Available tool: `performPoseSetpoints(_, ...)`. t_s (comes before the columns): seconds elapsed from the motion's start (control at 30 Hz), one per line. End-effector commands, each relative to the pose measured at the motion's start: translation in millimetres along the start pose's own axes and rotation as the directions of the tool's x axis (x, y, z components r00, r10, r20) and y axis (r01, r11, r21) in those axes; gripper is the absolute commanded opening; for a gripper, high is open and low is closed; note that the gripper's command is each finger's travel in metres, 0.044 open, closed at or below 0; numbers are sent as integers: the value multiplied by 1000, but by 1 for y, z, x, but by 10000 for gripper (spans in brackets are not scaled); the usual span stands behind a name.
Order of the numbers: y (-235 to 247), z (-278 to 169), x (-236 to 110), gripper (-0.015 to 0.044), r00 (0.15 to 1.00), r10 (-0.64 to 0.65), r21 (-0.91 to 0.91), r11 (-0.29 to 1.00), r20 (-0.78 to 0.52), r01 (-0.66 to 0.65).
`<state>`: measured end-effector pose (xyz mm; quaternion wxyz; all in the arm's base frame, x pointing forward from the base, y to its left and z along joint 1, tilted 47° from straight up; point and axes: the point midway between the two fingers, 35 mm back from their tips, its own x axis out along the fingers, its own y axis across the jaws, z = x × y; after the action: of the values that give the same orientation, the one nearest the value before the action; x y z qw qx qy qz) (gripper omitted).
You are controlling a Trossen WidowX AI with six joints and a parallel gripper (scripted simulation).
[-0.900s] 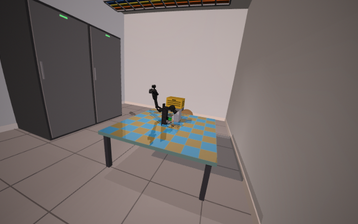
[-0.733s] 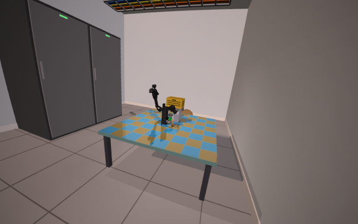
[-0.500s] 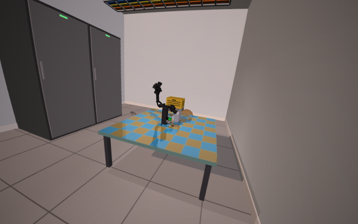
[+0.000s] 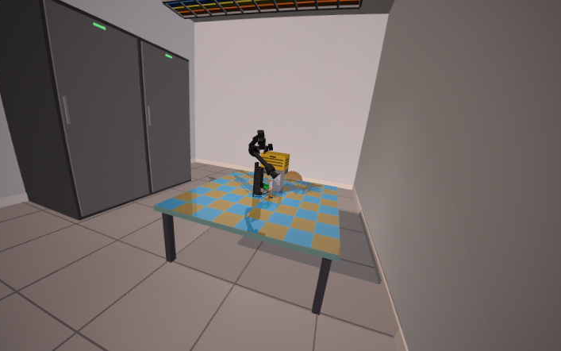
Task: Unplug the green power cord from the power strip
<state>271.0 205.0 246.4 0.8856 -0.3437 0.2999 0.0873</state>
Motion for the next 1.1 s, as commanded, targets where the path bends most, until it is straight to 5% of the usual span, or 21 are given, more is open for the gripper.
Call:
performPoseSetpoints(0.0, 21, -38, 49, 160, 978, -25, -255, 966, -207, -29)
performPoseSetpoints(0.23, 45, -134, 125, 160, 810, -107, -580, 752, -577, -314)
performPoseSetpoints(0.5, 54, -229, 153, 160, 526, -187, -550, 428, -830, -717)
performPoseSetpoints(1.07, 42, -231, 148, 160, 519, -189, -546, 421, -834, -725)
